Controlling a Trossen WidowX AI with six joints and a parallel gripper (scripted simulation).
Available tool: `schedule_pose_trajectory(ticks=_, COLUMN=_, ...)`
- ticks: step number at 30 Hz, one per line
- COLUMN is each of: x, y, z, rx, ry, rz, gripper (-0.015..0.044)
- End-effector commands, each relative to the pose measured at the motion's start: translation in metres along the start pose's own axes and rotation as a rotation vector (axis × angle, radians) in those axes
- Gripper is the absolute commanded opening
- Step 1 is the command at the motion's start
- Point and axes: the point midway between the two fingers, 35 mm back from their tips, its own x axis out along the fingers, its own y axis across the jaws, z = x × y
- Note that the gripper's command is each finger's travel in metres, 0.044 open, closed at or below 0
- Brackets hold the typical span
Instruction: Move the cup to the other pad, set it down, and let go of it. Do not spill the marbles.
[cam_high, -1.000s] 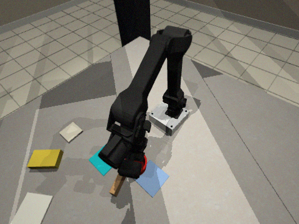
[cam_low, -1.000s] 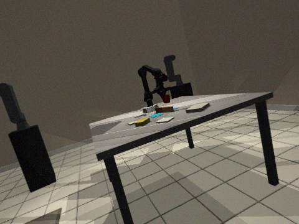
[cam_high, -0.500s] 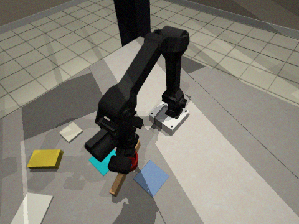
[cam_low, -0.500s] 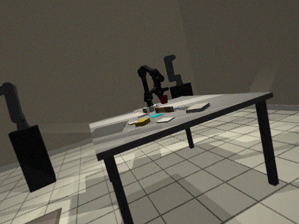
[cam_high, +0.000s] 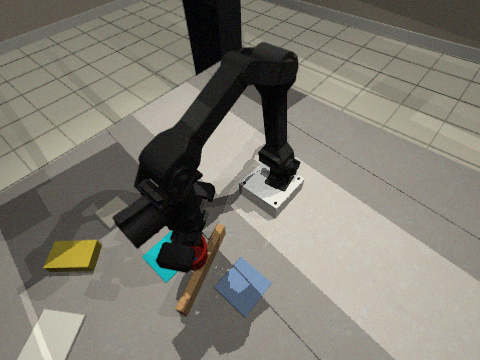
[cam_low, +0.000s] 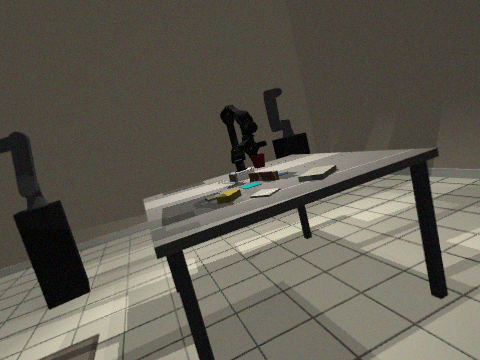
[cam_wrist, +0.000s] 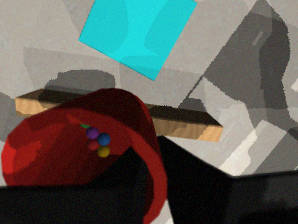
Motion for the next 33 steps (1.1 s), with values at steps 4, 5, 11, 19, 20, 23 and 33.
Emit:
schedule_pose_trajectory(ticks=4, x=0.001, y=-0.004, z=0.017, rx=-0.002, ry=0.000, rz=-0.011, gripper=0.0000)
schedule_pose_trajectory(ticks=5, x=0.001, y=-0.005, z=0.019, rx=-0.002, ry=0.000, rz=-0.011, gripper=0.0000)
schedule_pose_trajectory(ticks=11, x=0.000, y=-0.008, z=0.034, rx=-0.002, ry=-0.002, rz=-0.011, gripper=0.0000)
schedule_pose_trajectory(ticks=19, x=0.000, y=-0.013, z=0.053, rx=-0.002, ry=-0.003, rz=-0.011, gripper=0.0000)
schedule_pose_trajectory(ticks=20, x=0.000, y=-0.013, z=0.056, rx=-0.002, ry=-0.004, rz=-0.012, gripper=0.0000)
schedule_pose_trajectory(ticks=23, x=0.000, y=-0.015, z=0.063, rx=-0.002, ry=-0.004, rz=-0.012, gripper=0.0000)
schedule_pose_trajectory(ticks=33, x=0.000, y=-0.023, z=0.088, rx=-0.002, ry=-0.007, rz=-0.013, gripper=0.0000)
